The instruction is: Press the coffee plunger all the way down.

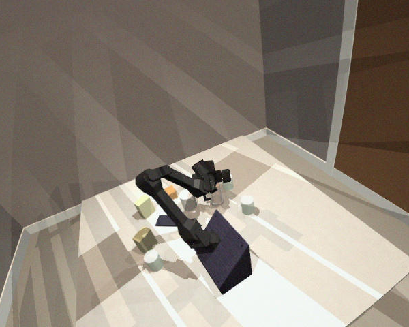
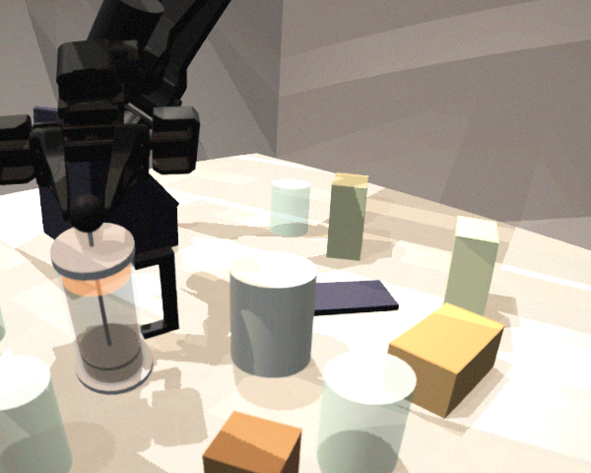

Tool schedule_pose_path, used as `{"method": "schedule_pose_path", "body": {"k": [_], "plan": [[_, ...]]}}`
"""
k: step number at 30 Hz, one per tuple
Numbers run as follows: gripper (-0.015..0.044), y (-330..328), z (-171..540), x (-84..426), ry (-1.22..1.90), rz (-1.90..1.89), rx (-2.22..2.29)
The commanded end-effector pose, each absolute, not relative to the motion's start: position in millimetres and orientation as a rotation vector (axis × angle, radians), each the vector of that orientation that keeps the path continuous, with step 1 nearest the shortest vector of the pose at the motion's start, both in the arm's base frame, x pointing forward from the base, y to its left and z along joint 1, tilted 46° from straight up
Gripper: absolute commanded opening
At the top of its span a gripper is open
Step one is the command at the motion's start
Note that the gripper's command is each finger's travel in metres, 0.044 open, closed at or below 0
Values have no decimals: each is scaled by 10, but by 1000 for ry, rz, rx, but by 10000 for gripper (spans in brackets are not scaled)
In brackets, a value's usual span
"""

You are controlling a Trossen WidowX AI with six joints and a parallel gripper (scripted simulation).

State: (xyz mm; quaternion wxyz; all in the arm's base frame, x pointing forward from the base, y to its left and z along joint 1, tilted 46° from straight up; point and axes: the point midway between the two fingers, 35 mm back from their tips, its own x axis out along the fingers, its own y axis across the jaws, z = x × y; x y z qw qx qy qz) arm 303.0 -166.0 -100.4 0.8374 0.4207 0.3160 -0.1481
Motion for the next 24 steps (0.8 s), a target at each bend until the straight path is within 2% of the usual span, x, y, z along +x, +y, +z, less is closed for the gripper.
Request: {"method": "schedule_pose_path", "body": {"k": [1,10,16,24], "plan": [[197,-1658,-1006,3027,670,-314,891],[434,-1658,-1006,3027,670,-314,891],[440,-1719,-930,3006,673,-314,890],[440,-2051,-343,2756,682,-309,894]]}}
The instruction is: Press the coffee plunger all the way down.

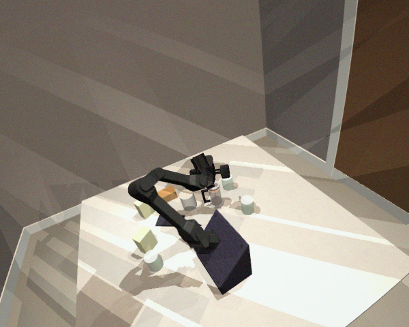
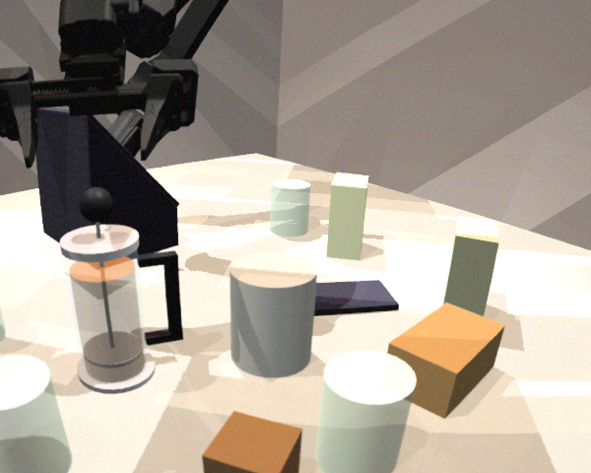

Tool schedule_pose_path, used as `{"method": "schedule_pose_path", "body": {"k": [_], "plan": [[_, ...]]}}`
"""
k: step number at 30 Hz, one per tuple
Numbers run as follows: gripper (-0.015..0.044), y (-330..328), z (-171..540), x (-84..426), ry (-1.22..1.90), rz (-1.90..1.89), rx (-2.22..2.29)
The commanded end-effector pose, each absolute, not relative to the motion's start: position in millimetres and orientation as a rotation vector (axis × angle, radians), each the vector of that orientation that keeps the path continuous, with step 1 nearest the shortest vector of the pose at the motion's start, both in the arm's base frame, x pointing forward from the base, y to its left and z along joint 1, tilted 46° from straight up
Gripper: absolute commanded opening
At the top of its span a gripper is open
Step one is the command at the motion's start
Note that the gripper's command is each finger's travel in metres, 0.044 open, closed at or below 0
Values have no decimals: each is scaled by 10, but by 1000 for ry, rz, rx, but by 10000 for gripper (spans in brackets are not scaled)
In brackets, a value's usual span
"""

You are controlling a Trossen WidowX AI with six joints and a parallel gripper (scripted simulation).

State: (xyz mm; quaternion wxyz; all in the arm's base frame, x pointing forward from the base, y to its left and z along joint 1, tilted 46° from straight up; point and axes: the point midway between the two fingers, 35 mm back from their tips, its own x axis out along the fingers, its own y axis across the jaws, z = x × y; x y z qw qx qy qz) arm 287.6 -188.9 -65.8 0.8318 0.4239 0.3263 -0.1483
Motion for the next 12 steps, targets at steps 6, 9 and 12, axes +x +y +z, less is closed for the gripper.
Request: {"method": "schedule_pose_path", "body": {"k": [6,9,12], "plan": [[440,-2061,-307,2715,682,-310,895],[440,-2061,-307,2715,682,-310,895],[440,-2061,-307,2715,682,-310,895]]}}
